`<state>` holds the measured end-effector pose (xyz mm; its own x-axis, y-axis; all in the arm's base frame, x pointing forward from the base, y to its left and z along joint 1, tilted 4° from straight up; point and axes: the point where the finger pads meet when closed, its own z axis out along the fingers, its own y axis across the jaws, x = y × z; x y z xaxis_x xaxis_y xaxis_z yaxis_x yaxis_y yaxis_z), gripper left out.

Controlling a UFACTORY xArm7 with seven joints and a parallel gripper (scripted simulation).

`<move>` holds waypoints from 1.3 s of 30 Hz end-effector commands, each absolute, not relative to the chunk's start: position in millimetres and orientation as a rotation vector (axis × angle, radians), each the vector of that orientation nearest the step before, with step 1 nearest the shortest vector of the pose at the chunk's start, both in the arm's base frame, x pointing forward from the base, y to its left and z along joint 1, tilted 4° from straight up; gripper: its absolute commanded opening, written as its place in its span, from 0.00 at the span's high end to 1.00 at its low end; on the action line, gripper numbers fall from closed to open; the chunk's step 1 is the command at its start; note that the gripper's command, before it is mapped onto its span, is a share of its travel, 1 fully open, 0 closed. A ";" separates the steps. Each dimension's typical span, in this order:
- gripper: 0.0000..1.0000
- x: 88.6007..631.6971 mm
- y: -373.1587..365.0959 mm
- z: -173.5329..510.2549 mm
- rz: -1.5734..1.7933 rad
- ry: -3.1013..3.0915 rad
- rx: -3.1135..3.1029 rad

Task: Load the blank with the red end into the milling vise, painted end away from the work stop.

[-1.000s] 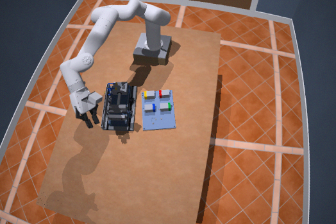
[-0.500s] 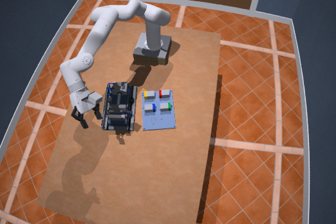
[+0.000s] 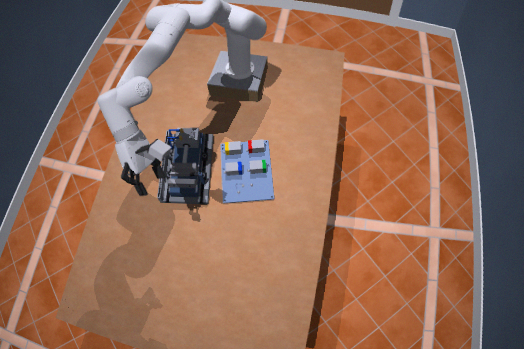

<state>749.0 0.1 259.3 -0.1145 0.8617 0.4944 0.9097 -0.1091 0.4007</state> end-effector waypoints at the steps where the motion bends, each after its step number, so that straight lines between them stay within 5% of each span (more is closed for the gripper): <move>1: 0.00 742.4 3.1 261.3 -0.973 -2.087 -2.032; 39: 0.00 677.6 32.5 254.1 -0.385 -2.395 -1.895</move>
